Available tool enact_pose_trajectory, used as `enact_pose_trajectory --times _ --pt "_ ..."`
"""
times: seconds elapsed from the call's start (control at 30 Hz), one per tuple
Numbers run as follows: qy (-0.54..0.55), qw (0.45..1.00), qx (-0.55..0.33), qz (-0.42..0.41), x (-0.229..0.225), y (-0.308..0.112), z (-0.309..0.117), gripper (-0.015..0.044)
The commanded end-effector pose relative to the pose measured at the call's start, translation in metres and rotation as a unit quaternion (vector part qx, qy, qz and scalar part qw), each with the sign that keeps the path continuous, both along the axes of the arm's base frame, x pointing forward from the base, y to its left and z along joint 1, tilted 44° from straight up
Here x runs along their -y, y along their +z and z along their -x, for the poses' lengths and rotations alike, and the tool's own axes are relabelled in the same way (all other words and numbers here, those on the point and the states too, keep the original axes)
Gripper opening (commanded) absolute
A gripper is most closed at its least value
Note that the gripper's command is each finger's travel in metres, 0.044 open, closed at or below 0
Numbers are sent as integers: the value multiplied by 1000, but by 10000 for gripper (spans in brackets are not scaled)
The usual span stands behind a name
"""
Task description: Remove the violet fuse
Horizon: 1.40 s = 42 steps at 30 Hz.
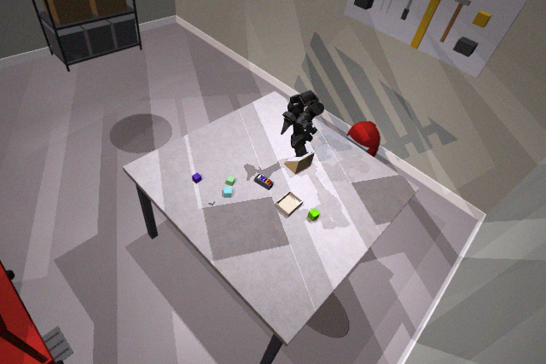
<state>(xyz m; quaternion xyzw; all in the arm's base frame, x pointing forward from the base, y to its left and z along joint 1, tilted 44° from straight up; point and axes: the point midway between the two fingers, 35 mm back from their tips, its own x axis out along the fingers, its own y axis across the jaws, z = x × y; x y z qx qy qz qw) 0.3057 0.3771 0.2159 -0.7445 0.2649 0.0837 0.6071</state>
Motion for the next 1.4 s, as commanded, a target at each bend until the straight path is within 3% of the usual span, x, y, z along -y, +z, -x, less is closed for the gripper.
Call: enact_pose_trajectory --times 0.0,0.4,0.6,0.83,1.37 --pt "-4 1000 -1 -1 2 -1 -2 374" --pt "-255 961 -54 -89 151 -93 -65 64" --pt "-399 906 -77 -121 244 -141 -58 64" --pt "-551 817 -96 -142 338 -186 -14 64" --pt "-564 807 -97 -144 349 -195 -5 64"
